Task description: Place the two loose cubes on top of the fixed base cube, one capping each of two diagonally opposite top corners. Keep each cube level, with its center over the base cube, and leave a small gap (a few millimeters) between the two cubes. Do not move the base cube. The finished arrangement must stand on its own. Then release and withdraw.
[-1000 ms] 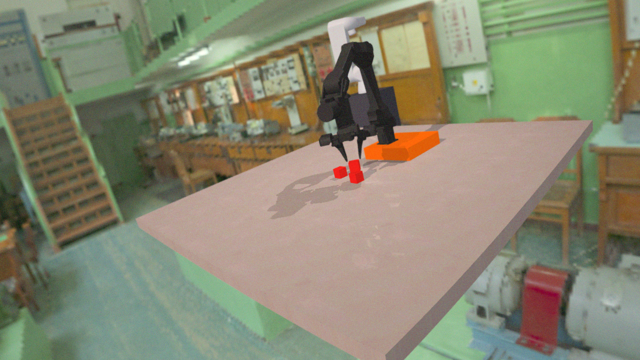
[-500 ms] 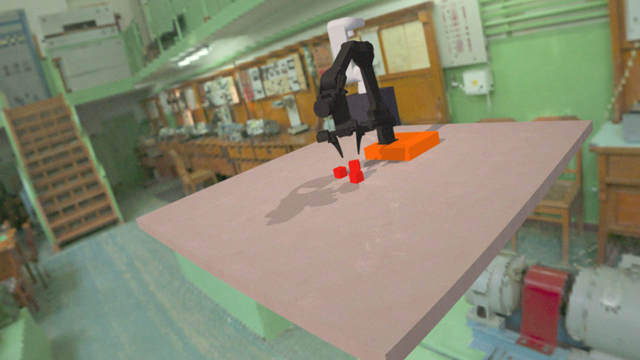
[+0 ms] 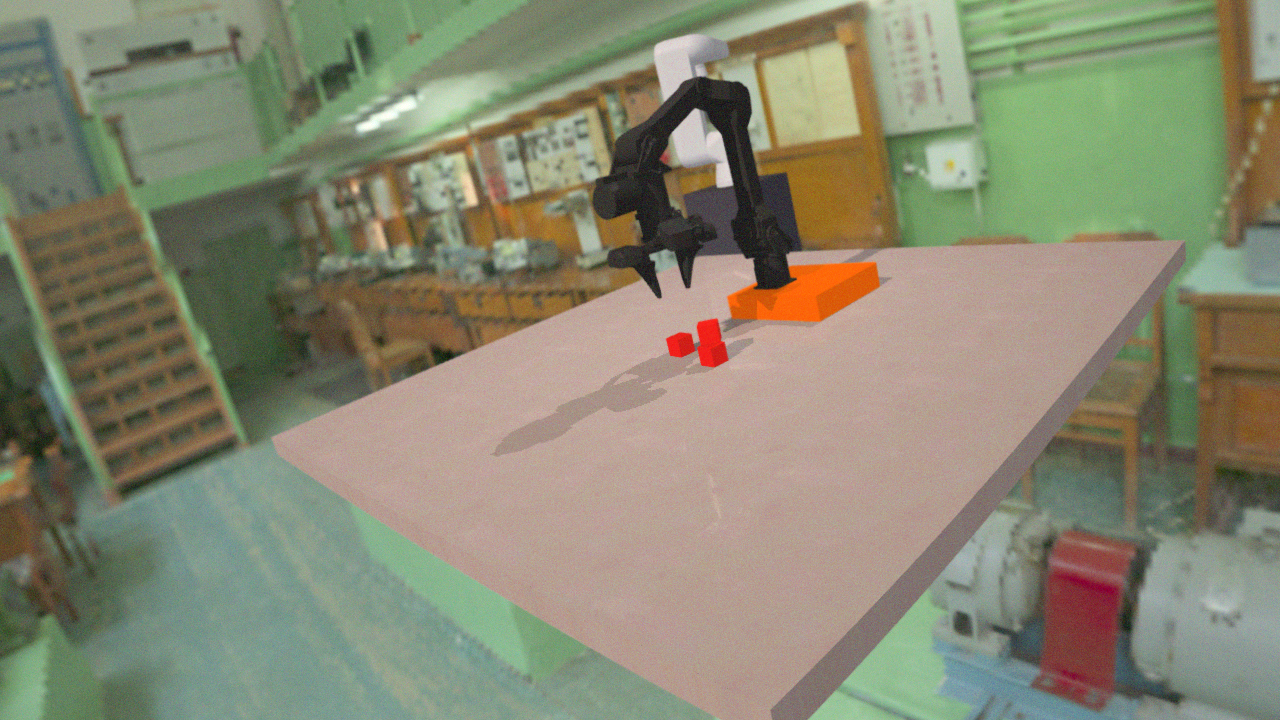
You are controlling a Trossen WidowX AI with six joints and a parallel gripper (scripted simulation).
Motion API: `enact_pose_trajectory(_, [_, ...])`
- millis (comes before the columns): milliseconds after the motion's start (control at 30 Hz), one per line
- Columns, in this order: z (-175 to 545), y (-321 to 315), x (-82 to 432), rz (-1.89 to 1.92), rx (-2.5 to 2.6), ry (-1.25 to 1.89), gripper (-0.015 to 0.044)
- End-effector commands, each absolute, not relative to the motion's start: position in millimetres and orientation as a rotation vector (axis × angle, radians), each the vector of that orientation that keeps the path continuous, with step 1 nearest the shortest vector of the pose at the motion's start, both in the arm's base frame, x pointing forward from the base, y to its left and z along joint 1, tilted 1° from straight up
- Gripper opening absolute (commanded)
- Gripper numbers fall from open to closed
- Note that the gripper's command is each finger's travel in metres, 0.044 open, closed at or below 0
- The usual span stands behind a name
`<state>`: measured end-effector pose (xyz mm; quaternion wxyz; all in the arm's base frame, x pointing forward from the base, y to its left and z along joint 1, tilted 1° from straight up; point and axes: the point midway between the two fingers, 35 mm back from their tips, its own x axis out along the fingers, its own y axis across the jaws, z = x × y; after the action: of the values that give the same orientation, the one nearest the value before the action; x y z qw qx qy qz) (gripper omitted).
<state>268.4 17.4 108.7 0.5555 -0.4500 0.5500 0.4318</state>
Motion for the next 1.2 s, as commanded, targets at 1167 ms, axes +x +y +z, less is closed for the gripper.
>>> enact_pose_trajectory(1167, [32, -3, 267, 1.143, -1.196, 1.222, 0.0265])
